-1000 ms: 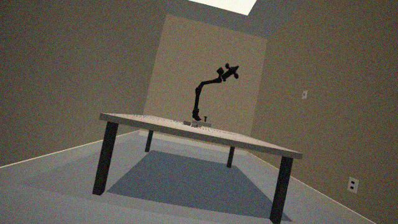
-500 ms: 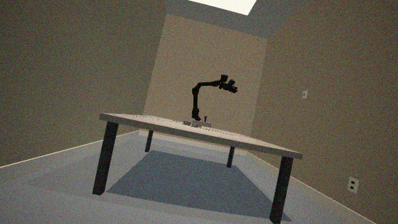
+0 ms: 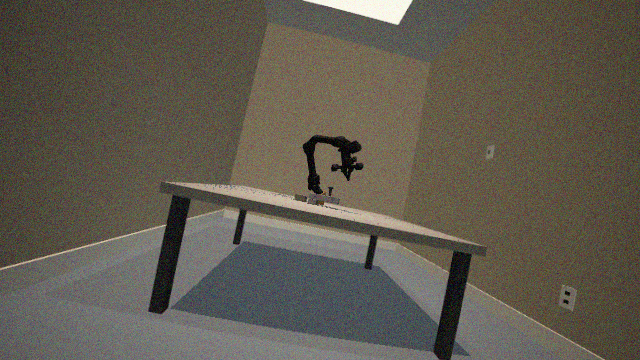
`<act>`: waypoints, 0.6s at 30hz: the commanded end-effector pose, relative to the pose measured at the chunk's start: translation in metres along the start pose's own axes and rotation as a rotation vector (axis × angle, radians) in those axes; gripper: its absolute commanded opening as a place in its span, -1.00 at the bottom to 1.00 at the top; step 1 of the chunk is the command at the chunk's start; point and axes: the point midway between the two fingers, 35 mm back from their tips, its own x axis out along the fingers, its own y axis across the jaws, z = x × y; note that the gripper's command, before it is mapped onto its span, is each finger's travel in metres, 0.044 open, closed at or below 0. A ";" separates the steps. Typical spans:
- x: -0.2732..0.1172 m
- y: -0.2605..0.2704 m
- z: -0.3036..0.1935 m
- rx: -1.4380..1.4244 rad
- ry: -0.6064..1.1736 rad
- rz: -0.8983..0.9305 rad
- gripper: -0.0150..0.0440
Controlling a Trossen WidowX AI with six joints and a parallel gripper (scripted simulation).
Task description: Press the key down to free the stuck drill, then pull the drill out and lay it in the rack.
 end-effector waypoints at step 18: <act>0.020 -0.092 -0.050 0.286 0.203 -0.304 -0.49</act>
